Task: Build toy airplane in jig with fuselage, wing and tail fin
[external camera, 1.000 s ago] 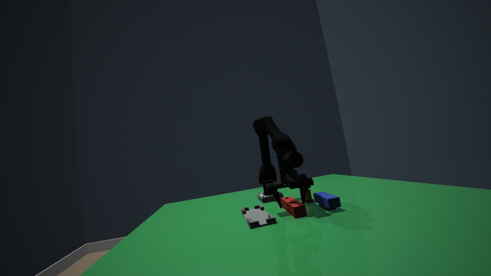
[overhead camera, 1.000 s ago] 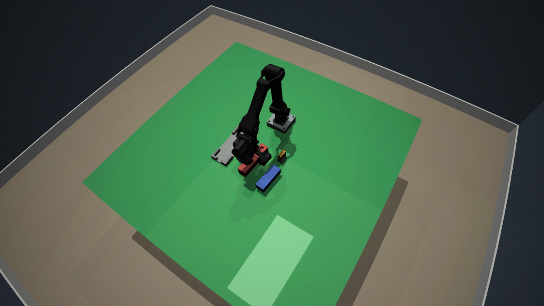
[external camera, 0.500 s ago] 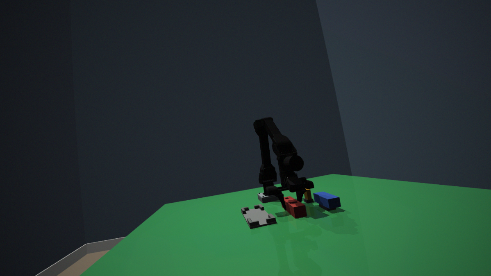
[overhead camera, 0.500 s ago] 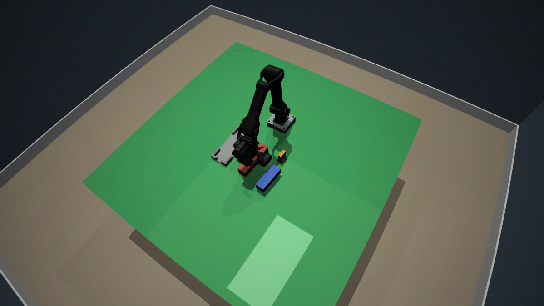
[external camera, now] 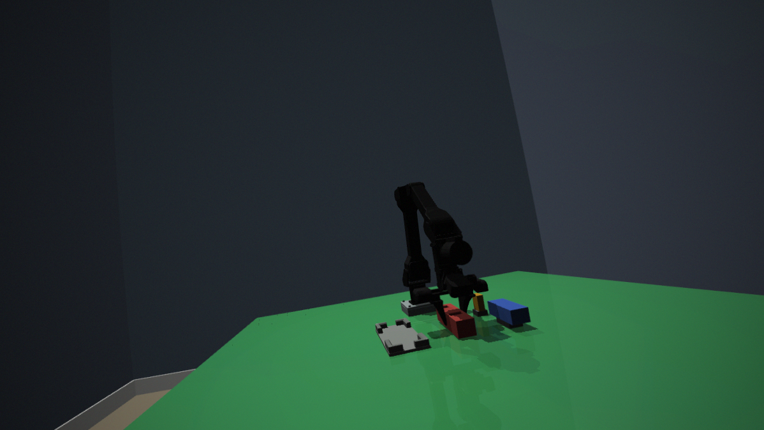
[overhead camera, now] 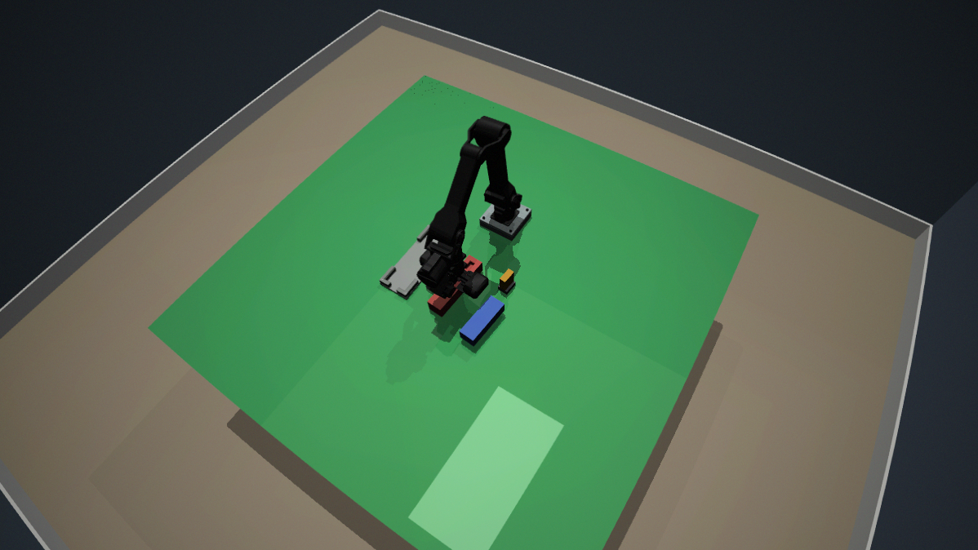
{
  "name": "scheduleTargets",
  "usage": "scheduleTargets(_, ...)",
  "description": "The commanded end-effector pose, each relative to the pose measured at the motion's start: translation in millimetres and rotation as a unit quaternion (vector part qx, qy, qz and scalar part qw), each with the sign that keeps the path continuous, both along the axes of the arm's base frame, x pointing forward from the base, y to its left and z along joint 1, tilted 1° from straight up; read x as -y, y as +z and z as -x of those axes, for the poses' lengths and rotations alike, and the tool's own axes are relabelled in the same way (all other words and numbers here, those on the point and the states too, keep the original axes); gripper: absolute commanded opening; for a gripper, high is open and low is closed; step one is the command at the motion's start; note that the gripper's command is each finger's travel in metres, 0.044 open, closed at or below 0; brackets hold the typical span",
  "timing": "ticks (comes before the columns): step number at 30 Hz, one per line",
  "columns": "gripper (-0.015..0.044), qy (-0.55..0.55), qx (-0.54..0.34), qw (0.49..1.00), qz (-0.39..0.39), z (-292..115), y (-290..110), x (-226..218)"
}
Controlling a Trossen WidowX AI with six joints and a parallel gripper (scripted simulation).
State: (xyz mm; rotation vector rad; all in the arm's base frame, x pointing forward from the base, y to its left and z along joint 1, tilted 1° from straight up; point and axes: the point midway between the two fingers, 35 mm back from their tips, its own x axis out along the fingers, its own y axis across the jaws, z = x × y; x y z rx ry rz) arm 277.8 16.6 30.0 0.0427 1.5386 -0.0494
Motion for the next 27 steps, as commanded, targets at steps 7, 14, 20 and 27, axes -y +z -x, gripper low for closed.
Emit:
scheduleTargets(7, 0.0, -0.002, 0.007, 1.0, -0.002, -7, 31, -1)
scheduleTargets(14, 0.0, -0.002, 0.007, 1.0, -0.002, -7, 53, -1)
scheduleTargets(20, 0.0, -0.002, 0.007, 1.0, -0.002, -6, 72, -1)
scheduleTargets(27, 0.0, -0.002, 0.007, 1.0, -0.002, -3, 94, -1)
